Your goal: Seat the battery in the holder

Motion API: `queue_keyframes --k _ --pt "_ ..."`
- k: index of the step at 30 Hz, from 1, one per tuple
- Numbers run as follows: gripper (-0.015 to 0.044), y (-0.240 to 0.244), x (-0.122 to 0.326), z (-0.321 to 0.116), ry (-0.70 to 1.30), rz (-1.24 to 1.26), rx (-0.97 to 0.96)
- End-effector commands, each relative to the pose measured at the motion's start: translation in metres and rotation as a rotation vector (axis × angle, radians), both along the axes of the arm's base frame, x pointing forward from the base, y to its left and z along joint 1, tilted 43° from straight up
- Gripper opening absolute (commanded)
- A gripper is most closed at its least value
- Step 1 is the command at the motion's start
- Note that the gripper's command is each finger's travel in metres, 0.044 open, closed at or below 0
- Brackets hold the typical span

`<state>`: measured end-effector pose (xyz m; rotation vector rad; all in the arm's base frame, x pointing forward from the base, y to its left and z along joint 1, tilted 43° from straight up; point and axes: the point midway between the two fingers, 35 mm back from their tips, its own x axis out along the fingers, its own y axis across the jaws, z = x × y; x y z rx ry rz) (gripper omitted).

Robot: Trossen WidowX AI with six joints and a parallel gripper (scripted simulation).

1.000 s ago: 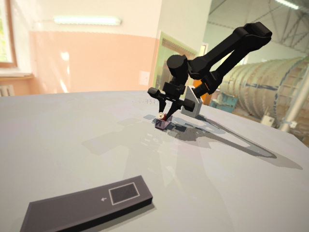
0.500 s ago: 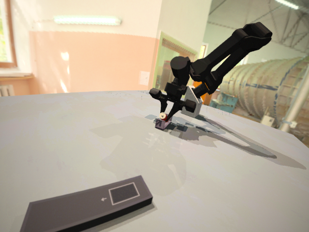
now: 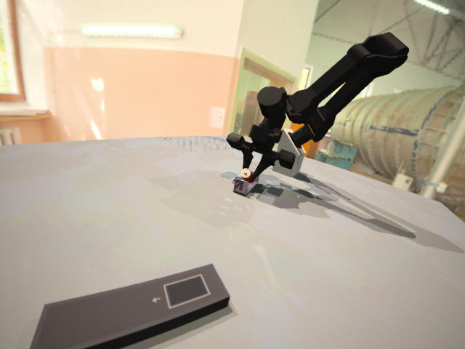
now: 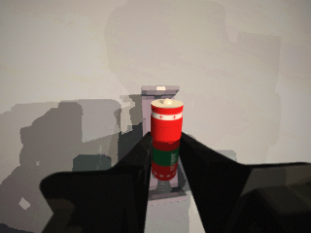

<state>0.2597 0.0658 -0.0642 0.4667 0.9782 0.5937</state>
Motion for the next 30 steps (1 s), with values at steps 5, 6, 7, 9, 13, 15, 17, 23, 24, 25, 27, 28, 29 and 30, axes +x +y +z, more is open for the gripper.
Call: queue_keyframes --k 5,6,7,9,13,15,17,23,24,25,27,28,29,30 --pt "0.0083 -0.001 -0.010 -0.002 0.009 0.002 -0.004" --pt "0.0083 -0.001 -0.011 -0.002 0.010 0.002 -0.005" --pt "0.0083 -0.001 -0.011 -0.002 0.010 0.002 -0.005" --pt "0.0083 -0.001 -0.012 -0.002 0.011 0.001 -0.007" --pt "0.0083 -0.001 -0.010 -0.003 0.017 0.007 -0.012" --pt "0.0083 -0.002 -0.008 -0.004 0.020 0.011 -0.017" --pt "0.0083 -0.002 -0.007 -0.004 0.028 0.015 -0.021" --pt "0.0083 -0.002 -0.004 -0.007 0.051 0.030 -0.034" --pt "0.0083 -0.002 -0.003 -0.008 0.054 0.033 -0.036" --pt "0.0083 -0.002 -0.003 -0.008 0.059 0.035 -0.038" --pt "0.0083 -0.002 -0.002 -0.009 0.067 0.040 -0.042" --pt "0.0083 -0.002 -0.001 -0.009 0.071 0.043 -0.043" --pt "0.0083 -0.002 -0.001 -0.009 0.075 0.046 -0.045" --pt "0.0083 -0.002 -0.001 -0.010 0.079 0.049 -0.047"
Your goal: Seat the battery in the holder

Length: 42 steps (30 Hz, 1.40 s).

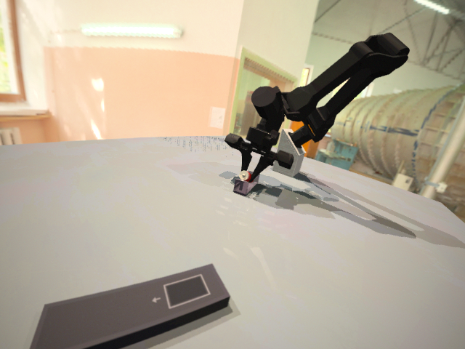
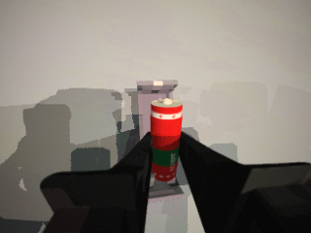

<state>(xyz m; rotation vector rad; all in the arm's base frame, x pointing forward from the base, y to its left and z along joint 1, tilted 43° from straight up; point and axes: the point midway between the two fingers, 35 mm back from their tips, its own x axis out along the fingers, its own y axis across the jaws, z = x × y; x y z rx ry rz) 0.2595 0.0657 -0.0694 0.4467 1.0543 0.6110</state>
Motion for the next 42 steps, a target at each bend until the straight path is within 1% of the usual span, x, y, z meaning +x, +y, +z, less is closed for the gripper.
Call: queue_keyframes --k 1,42 --pt "0.0083 -0.0017 -0.0001 -0.0048 0.022 0.009 -0.027" --pt "0.0083 0.0067 0.0043 -0.0073 0.187 0.186 -0.099"
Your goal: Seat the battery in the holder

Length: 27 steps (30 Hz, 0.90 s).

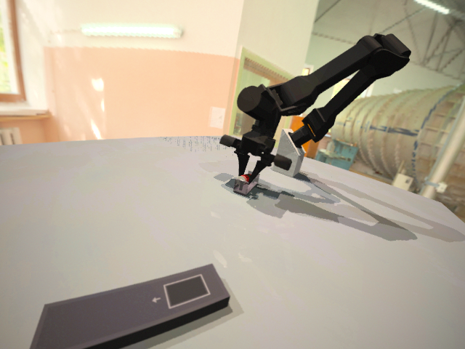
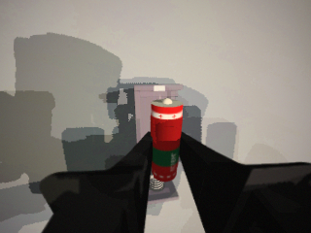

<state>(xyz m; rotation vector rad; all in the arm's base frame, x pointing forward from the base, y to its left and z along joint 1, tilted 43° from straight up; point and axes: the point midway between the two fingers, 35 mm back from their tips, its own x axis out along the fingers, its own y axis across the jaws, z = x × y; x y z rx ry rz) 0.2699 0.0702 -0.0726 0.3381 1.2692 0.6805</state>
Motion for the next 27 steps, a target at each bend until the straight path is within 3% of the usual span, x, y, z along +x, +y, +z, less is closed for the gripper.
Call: queue_keyframes --k 1,27 --pt "0.0083 0.0024 -0.0060 -0.0040 0.036 0.027 -0.015" --pt "0.0083 0.0067 -0.0055 -0.0007 0.153 0.132 -0.073"
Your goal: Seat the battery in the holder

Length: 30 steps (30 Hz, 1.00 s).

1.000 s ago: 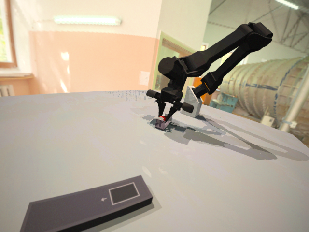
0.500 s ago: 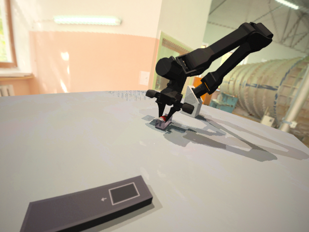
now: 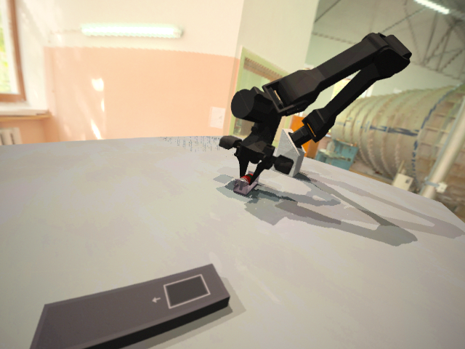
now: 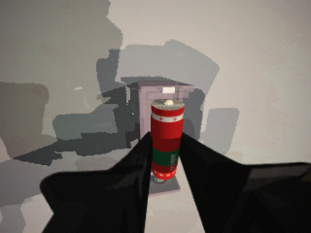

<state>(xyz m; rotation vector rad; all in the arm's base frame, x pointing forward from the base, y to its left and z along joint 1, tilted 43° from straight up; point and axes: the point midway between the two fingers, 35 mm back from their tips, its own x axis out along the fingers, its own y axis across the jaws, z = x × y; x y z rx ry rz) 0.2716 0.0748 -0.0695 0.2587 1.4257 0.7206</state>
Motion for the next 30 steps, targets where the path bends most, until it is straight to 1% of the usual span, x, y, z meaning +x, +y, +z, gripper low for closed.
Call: queue_keyframes --k 1,12,30 --pt "0.0083 0.002 -0.007 -0.004 0.041 0.025 -0.012" --pt "0.0083 0.004 -0.006 -0.002 0.084 0.064 -0.036" --pt "0.0083 0.008 0.006 0.000 0.082 0.065 -0.042"
